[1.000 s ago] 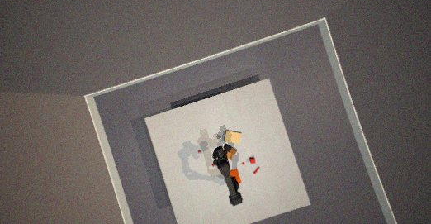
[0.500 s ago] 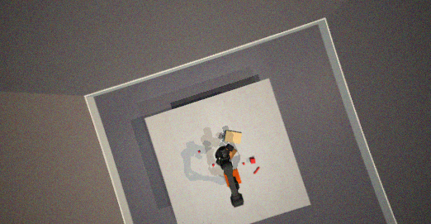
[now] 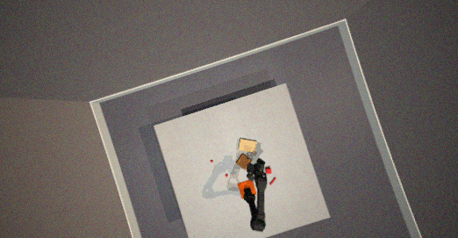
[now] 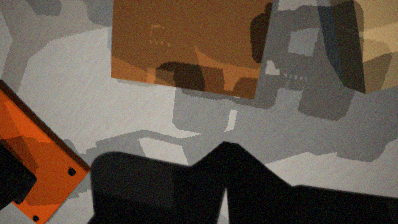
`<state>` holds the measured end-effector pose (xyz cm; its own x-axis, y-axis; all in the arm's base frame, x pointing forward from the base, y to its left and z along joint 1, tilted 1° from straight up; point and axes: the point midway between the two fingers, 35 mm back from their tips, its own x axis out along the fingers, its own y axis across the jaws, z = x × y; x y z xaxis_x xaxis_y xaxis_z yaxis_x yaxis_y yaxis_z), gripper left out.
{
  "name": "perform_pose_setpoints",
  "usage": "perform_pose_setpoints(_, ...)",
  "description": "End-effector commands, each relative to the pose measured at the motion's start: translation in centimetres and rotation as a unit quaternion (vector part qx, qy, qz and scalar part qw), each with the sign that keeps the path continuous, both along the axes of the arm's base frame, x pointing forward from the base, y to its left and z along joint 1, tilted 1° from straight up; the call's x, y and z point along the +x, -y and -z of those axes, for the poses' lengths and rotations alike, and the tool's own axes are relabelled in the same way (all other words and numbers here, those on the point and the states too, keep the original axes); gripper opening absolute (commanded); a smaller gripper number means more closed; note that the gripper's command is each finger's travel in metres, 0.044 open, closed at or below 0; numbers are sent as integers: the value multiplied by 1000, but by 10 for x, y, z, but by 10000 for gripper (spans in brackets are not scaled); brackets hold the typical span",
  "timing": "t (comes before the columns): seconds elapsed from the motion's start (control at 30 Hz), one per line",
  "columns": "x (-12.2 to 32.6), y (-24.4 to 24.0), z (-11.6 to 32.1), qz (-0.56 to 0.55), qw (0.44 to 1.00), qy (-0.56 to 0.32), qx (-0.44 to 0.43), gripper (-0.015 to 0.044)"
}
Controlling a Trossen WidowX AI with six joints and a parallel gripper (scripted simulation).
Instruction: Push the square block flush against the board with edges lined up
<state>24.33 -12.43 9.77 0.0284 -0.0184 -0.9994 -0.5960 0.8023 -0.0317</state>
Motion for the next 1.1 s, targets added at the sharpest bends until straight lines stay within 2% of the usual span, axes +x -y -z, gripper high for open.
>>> perform_pose_setpoints(0.0,-4,3,11,-6,1000,5,-2,0)
perform_pose_setpoints(0.1,-3,3,48,-6,1000,5,-2,0)
perform_pose_setpoints(0.17,-3,3,57,-6,1000,5,-2,0)
perform_pose_setpoints(1.07,19,-11,56,-6,1000,6,-2,0)
